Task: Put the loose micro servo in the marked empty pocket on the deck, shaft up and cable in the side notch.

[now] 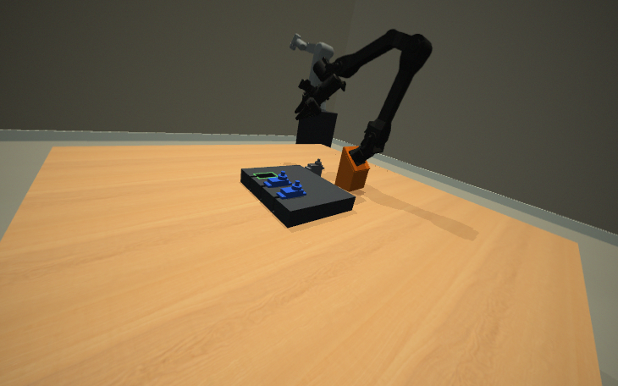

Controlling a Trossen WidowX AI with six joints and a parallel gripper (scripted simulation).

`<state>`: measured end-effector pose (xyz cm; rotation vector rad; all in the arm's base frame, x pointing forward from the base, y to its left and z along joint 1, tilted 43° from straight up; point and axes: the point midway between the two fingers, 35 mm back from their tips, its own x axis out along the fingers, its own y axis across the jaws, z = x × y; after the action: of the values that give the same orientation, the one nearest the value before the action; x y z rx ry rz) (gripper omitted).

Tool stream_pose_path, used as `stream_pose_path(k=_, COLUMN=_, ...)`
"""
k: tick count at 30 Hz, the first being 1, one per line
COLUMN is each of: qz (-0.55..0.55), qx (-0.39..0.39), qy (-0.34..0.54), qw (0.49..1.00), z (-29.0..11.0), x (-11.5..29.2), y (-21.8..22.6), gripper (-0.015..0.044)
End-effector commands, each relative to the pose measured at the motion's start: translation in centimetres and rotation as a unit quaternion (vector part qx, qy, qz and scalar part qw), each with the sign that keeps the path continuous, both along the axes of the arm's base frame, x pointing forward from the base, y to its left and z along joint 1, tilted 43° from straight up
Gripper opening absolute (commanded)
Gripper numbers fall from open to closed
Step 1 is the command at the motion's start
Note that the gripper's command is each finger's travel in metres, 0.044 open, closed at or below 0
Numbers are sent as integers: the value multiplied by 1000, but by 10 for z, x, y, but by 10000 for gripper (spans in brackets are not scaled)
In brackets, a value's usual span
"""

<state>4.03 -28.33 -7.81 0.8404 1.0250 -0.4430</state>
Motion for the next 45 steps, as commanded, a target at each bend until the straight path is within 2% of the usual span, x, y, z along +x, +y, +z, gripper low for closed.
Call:
stream_pose_path(k=1, qz=57, qx=37, qy=9, qw=998, z=-7, x=14, y=28, gripper=440)
stream_pose_path(k=11, qz=198, qx=120, qy=28, qw=972, z=-13, x=36, y=95, gripper=440)
stream_pose_path(k=23, qz=352, qx=209, qy=44, qw=911, z=-7, x=40, y=164, gripper=440)
stream_pose_path(k=45, qz=360, qx=214, qy=44, qw=907, z=-31, x=43, y=188, gripper=440)
